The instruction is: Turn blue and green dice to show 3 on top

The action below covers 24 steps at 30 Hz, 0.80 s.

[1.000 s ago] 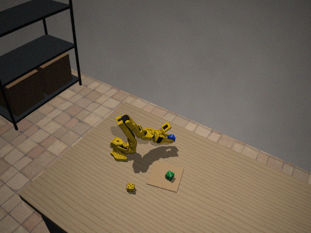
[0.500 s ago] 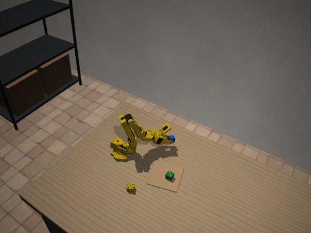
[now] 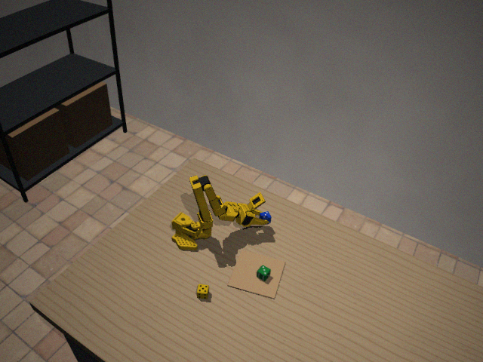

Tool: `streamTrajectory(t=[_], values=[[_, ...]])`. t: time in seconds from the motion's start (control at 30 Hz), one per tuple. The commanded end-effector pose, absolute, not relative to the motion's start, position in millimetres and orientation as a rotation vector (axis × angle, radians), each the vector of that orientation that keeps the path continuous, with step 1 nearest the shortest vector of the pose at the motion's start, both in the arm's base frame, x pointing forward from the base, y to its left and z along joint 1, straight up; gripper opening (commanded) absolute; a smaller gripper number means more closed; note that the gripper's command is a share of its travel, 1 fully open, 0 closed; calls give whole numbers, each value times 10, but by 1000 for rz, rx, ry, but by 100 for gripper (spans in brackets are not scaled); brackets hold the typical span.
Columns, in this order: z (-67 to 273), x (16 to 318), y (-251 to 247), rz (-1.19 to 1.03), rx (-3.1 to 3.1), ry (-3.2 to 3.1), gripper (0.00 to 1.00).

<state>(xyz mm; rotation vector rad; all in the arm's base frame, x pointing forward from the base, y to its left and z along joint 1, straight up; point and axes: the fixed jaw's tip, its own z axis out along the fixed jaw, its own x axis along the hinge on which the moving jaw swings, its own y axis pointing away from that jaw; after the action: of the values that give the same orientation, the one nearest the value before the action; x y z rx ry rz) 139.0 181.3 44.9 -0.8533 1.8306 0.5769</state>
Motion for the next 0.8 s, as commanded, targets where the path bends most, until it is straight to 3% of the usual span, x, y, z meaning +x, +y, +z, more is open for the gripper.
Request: streamTrajectory(t=[0.0,0.77], values=[[520,1429,1836,584,-833,1791,0],[434,1430,1836,584,-833,1791,0]])
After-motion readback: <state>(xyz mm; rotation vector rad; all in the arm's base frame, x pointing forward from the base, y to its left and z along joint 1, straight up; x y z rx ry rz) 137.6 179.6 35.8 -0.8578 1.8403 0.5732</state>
